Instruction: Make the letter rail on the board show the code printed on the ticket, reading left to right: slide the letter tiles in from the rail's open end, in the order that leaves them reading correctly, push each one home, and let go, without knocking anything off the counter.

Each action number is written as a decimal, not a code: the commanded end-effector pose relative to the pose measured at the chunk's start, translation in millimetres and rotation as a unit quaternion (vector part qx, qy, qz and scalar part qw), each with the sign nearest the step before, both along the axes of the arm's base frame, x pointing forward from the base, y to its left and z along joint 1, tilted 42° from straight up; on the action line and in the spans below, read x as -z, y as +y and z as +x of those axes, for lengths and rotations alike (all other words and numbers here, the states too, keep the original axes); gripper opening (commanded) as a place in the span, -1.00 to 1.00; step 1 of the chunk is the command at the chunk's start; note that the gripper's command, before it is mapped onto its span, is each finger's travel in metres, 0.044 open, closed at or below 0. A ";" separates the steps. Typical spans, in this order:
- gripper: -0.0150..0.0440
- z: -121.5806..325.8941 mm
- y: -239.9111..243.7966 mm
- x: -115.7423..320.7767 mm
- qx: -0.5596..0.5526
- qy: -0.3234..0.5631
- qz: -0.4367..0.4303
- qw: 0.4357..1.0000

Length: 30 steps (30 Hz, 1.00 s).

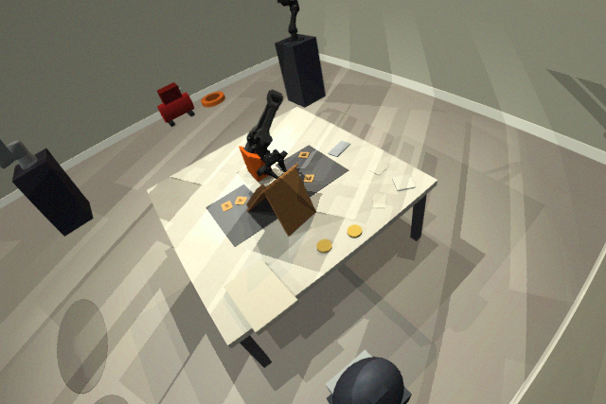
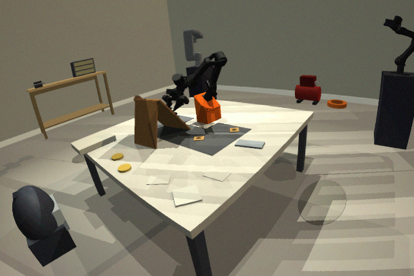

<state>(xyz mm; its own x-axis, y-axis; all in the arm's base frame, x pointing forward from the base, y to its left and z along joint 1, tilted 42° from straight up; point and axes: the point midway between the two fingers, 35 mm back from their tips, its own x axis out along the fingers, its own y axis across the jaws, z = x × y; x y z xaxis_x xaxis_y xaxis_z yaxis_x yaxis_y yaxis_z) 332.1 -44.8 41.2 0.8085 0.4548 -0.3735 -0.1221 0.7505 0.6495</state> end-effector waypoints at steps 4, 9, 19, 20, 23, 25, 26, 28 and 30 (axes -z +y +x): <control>-0.49 0.6 -2.2 3.2 -0.002 0.000 0.000 1.000; -0.49 0.9 -4.2 4.9 -0.002 0.000 0.000 1.000; -0.49 1.6 -8.3 8.3 -0.002 0.000 0.000 1.000; -0.49 1.7 -8.8 8.6 -0.002 0.000 0.000 1.000; -0.49 1.9 -10.1 9.6 -0.002 0.000 0.000 1.000; -0.49 2.1 -10.9 10.3 -0.002 0.000 0.000 1.000; -0.49 2.2 -11.4 10.7 -0.002 0.000 0.000 1.000; -0.49 2.3 -12.2 11.3 -0.002 0.000 0.000 1.000; -0.49 2.5 -13.1 12.0 -0.002 0.000 0.000 1.000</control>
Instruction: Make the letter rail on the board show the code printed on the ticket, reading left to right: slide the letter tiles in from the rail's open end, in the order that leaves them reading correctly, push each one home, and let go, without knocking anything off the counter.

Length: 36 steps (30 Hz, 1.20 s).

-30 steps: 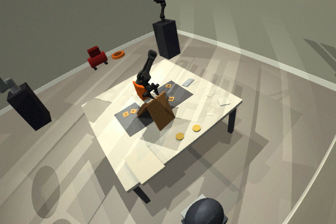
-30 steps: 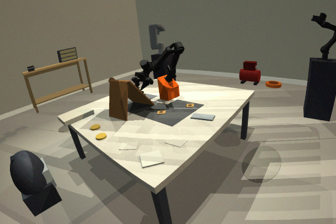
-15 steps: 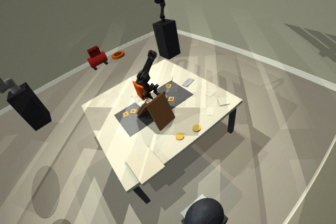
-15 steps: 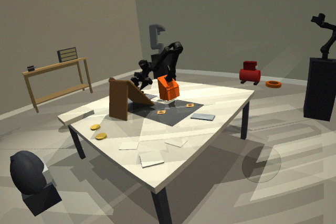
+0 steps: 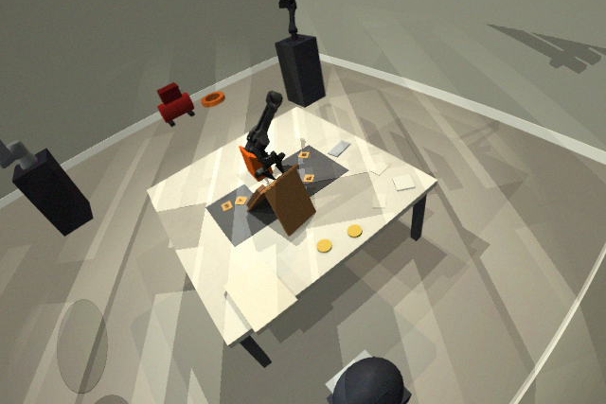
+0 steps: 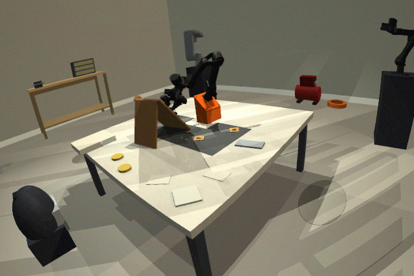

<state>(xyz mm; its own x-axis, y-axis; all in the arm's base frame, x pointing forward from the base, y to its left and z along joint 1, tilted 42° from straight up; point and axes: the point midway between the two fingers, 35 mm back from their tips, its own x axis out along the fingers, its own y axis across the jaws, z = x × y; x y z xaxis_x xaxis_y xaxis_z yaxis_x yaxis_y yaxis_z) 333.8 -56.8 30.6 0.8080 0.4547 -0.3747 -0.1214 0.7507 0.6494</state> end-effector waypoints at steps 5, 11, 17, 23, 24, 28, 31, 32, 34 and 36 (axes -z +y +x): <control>-0.49 1.2 -3.3 3.2 -0.002 -0.001 0.000 1.000; -0.49 1.7 -5.9 5.2 -0.002 -0.001 0.000 1.000; -0.49 2.1 -8.4 7.3 -0.002 -0.001 0.000 1.000; -0.49 2.6 -10.9 9.5 -0.002 -0.001 0.000 1.000; -0.49 2.6 -11.4 9.9 -0.002 -0.001 0.000 1.000; -0.49 2.9 -13.0 11.3 -0.002 -0.001 0.000 1.000; -0.49 3.1 -14.3 12.4 -0.002 -0.001 -0.001 1.000; -0.49 3.1 -14.7 12.8 -0.002 -0.001 -0.001 1.000; -0.49 3.2 -15.5 13.6 -0.002 -0.001 -0.001 1.000; -0.49 3.4 -16.3 14.3 -0.002 -0.001 -0.001 1.000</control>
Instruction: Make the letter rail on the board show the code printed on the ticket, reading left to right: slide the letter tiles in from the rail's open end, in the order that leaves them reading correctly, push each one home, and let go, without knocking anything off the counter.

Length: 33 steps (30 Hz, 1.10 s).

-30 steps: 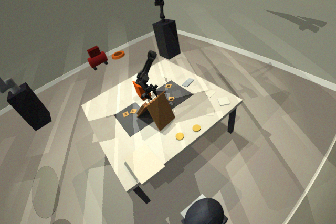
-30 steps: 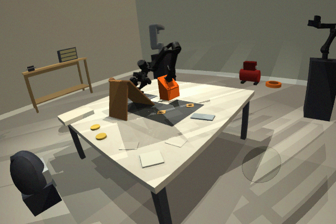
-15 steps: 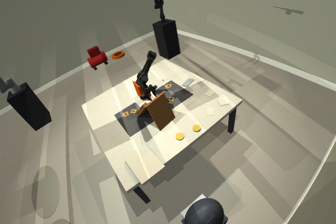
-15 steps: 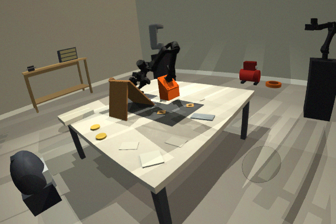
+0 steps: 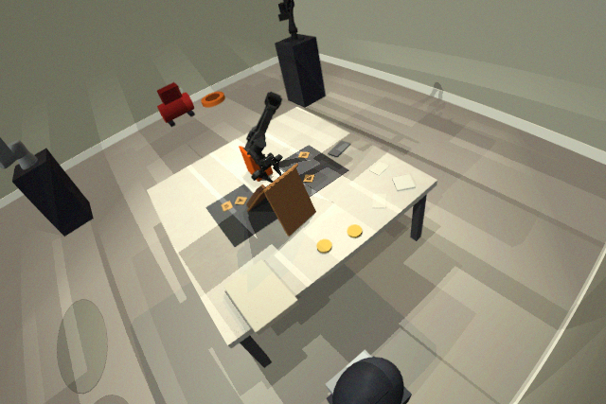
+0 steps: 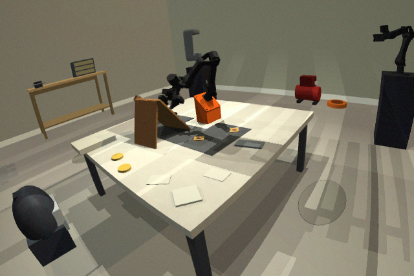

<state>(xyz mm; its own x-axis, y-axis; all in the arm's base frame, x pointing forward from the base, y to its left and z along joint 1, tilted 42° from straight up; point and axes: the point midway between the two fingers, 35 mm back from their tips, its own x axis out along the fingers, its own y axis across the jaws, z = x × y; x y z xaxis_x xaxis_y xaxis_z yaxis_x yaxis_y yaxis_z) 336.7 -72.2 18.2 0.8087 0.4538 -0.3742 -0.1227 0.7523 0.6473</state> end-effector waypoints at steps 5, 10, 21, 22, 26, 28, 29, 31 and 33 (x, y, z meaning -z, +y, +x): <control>-0.49 0.8 -3.0 3.7 -0.002 0.000 0.001 1.000; -0.49 1.1 -5.2 5.7 -0.002 0.000 0.000 1.000; -0.49 1.7 -9.9 9.8 -0.002 0.000 0.000 1.000; -0.49 1.8 -10.3 10.2 -0.002 0.000 0.000 1.000; -0.49 2.1 -12.0 11.7 -0.002 0.000 0.000 1.000; -0.49 2.2 -13.0 12.6 -0.002 0.000 0.000 1.000; -0.49 2.3 -13.4 12.9 -0.002 0.000 0.000 1.000; -0.49 2.5 -14.4 13.7 -0.002 0.000 0.000 1.000; -0.49 2.6 -15.3 14.5 -0.002 0.000 0.000 1.000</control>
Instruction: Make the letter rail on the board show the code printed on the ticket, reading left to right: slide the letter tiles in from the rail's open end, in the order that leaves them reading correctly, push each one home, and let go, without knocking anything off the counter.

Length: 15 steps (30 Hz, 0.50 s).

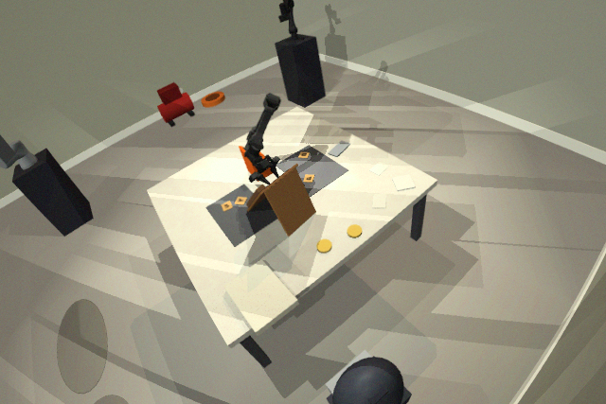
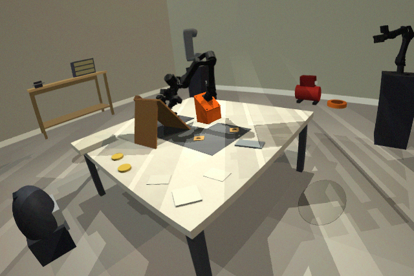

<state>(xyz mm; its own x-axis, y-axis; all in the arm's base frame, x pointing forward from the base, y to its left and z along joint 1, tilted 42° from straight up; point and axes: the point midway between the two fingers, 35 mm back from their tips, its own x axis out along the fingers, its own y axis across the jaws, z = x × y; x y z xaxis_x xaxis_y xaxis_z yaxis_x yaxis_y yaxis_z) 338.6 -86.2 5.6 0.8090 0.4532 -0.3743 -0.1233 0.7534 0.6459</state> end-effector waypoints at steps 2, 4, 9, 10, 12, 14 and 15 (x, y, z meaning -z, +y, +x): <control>-0.49 0.8 -1.9 2.4 -0.002 0.000 0.001 1.000; -0.49 0.8 -2.0 2.5 -0.002 0.000 0.001 1.000; -0.05 0.4 -1.5 1.3 0.000 0.000 0.000 1.000; 0.04 0.4 -1.5 1.3 0.000 0.000 0.000 1.000; 0.22 0.4 -1.5 1.3 0.000 0.000 0.000 1.000; 0.40 -1.5 -2.8 0.5 -0.002 0.000 0.001 1.000; 0.49 -2.8 -3.6 -0.1 -0.002 0.000 0.001 1.000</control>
<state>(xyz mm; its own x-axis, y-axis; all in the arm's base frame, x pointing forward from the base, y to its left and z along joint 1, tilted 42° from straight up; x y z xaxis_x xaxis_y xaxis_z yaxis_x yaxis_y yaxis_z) 338.0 -88.6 4.0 0.8081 0.4531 -0.3765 -0.1206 0.7528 0.6471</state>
